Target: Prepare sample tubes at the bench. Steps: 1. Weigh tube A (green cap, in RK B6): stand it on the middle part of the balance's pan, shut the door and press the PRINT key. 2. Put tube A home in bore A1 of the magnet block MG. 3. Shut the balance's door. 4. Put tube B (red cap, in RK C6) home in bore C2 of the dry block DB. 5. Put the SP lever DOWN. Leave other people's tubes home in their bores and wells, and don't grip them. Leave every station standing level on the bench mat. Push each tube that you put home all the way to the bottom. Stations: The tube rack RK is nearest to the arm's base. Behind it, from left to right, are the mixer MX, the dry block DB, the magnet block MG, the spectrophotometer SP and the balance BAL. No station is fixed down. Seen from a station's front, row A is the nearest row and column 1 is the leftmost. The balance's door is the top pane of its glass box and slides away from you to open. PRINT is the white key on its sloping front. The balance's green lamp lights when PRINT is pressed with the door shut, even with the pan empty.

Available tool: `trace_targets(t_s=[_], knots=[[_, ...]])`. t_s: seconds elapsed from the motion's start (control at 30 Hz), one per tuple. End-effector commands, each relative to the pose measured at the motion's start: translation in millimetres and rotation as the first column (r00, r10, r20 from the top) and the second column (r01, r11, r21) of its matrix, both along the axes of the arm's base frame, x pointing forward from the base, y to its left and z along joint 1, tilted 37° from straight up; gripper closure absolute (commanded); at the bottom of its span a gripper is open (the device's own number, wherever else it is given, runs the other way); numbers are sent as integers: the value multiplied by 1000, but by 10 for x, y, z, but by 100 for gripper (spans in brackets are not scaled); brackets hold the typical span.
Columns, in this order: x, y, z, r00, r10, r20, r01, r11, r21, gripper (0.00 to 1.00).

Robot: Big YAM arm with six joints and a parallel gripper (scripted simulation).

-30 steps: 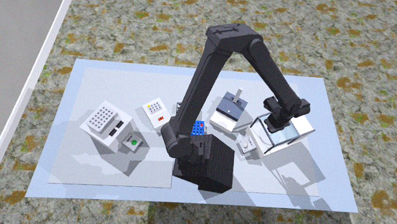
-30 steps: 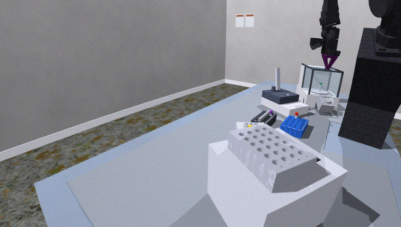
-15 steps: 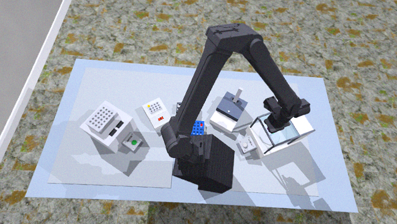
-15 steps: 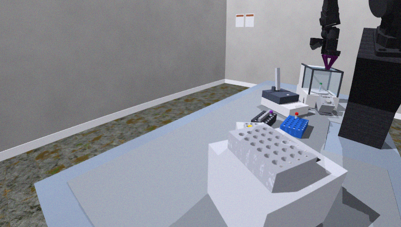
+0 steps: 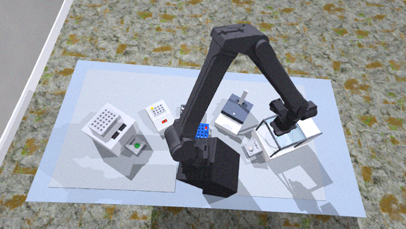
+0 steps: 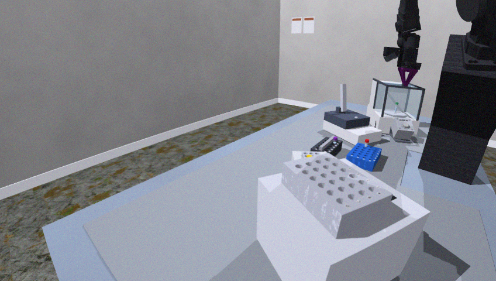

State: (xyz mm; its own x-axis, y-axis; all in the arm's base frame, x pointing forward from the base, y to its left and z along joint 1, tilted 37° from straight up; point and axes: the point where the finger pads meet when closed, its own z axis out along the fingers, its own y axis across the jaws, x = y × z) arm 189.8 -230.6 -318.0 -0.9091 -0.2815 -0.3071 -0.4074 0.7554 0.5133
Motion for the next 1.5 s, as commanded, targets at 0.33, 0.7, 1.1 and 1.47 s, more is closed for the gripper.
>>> trace_targets(t_s=[0.33, 0.7, 1.1, 1.47], knots=[[31, 42, 34, 1000, -2, -6, 2, 1000, 5, 94], [31, 42, 34, 1000, -2, -6, 2, 1000, 5, 94], [31, 42, 34, 1000, -2, -6, 2, 1000, 5, 94], [57, -96, -1, 1000, -4, 8, 4, 1000, -14, 70]])
